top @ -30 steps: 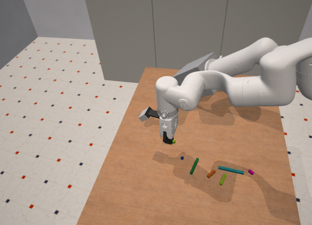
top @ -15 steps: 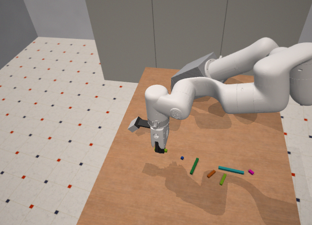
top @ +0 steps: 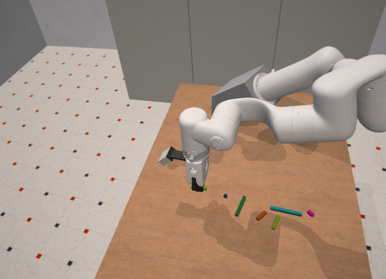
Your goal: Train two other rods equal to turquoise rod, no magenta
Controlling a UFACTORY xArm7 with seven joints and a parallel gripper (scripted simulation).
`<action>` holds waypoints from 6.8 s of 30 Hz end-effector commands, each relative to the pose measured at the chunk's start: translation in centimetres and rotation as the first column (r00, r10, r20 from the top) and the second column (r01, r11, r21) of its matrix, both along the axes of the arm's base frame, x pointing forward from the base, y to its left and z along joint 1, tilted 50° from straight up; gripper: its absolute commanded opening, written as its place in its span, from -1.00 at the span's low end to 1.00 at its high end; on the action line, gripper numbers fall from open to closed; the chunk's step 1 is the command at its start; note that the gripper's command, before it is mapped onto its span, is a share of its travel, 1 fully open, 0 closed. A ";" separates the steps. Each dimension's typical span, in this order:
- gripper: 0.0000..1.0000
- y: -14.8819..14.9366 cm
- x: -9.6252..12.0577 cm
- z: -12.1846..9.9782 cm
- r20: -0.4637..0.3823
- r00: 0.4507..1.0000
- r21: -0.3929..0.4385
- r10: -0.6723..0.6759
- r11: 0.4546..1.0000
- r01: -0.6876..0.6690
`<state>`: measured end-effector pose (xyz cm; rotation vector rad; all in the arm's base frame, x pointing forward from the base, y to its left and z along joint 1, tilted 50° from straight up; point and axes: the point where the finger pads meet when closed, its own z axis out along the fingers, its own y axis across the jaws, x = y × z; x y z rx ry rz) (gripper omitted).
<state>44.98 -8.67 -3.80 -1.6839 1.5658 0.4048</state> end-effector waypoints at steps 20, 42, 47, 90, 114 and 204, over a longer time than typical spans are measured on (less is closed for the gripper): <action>-0.92 5.1 2.2 -4.8 0.002 1.000 -0.003 -0.003 1.000 0.003; -0.92 5.5 2.3 -5.1 0.002 1.000 -0.003 -0.003 1.000 0.003; -0.92 5.5 2.3 -5.1 0.002 1.000 -0.003 -0.003 1.000 0.003; -0.92 6.3 2.6 -5.9 0.002 1.000 -0.003 -0.003 1.000 0.003; -0.92 6.3 2.6 -5.9 0.002 1.000 -0.003 -0.003 1.000 0.003; 1.00 -0.1 0.1 0.0 0.000 1.000 -0.002 -0.005 1.000 0.005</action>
